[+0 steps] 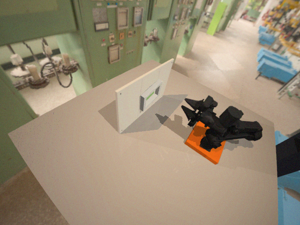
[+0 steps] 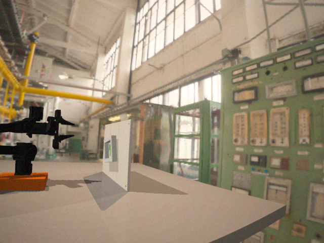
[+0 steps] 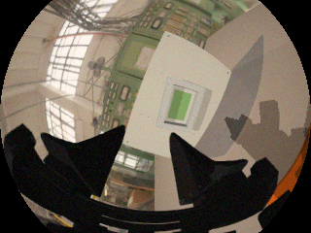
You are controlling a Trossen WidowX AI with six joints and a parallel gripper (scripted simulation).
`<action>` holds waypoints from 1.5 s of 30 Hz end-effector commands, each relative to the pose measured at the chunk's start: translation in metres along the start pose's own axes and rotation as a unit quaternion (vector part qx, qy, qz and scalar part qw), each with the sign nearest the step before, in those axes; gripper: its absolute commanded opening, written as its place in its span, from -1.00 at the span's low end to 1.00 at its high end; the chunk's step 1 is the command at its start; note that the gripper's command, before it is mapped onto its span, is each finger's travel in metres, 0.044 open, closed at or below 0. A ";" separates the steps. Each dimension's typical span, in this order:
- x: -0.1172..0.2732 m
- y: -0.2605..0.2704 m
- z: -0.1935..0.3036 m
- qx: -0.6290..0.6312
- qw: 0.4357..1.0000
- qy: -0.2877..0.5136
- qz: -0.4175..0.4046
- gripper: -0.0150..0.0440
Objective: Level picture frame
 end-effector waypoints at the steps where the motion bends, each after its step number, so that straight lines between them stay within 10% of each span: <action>1: 0.000 0.000 -0.001 -0.003 1.000 -0.002 -0.001 0.39; 27: -0.001 0.000 0.001 0.000 1.000 0.000 0.000 0.39; 45: -0.071 -0.036 -0.008 -0.020 1.000 0.020 0.012 0.39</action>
Point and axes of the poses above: the point midway between the two fingers, 35 mm back from their tips, its own x axis back along the fingers, its own y axis across the jaws, z = x × y, the point moved 7 cm from there along x, back along the fingers, and after that the axes turned 6 degrees about -x, right-handed, at the moved point
